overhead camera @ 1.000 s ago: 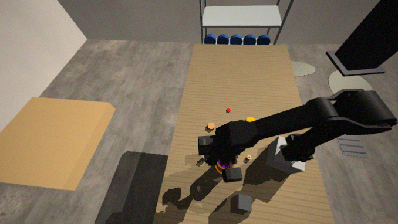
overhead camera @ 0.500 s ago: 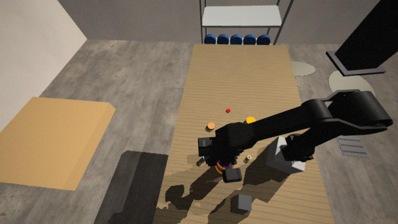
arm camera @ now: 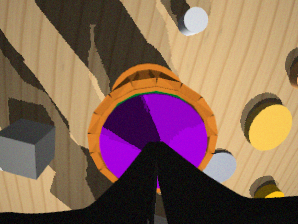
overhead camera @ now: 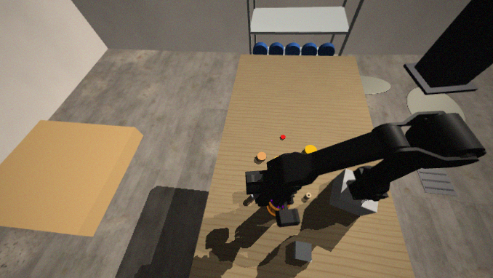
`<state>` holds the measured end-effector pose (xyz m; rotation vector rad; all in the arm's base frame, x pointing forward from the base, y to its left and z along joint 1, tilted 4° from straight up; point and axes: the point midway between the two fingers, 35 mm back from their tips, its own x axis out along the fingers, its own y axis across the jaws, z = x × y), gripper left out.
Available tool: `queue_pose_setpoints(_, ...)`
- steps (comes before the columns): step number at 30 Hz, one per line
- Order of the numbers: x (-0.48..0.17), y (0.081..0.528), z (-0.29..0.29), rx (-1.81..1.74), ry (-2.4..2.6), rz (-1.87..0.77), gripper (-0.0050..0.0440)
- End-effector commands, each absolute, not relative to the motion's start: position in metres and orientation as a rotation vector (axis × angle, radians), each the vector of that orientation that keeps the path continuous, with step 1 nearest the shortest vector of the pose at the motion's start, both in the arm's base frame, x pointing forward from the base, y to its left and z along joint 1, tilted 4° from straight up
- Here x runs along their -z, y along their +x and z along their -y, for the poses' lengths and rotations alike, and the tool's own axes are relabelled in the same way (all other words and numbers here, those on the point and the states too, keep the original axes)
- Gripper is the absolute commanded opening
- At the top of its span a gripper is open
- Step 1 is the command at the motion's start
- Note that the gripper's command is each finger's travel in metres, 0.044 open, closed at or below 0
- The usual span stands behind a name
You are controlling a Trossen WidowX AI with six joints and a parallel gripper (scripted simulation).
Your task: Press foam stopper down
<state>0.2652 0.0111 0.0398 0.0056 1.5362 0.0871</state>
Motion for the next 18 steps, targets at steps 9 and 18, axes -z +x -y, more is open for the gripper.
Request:
queue_pose_setpoints(9, -0.0433, 0.2678, -0.0118, -0.088, 0.009, -1.513, 0.0)
queue_pose_setpoints(18, -0.0419, 0.267, -0.0118, -0.088, 0.009, -1.513, 0.0)
